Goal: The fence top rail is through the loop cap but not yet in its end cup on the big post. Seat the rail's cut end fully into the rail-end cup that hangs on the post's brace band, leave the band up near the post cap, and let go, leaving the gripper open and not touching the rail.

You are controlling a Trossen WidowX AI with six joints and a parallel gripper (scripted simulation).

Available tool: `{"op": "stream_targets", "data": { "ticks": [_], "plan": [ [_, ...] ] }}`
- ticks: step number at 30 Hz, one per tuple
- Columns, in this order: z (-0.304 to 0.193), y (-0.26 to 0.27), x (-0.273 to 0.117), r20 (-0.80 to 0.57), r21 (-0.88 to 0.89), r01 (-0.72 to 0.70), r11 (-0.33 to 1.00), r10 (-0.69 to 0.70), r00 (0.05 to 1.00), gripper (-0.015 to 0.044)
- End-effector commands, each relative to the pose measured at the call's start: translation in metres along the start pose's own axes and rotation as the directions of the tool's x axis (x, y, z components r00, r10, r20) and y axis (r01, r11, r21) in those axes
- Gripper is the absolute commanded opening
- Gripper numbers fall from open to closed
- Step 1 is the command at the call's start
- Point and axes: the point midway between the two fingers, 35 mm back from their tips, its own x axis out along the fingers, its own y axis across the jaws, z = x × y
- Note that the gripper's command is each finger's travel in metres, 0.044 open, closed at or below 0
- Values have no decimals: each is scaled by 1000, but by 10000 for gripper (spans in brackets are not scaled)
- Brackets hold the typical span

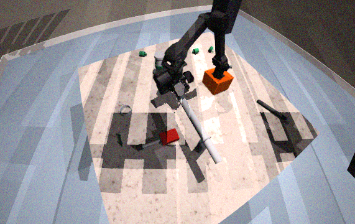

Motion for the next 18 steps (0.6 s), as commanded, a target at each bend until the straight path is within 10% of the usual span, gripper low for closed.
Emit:
{"op": "stream_targets", "data": {
  "ticks": [1,18],
  "plan": [
    [-2,-2,-4,-10,-3,10,1000,-10,1000,0],
    [-4,0,0,0,0,0,1000,0,1000,0]
  ]
}}
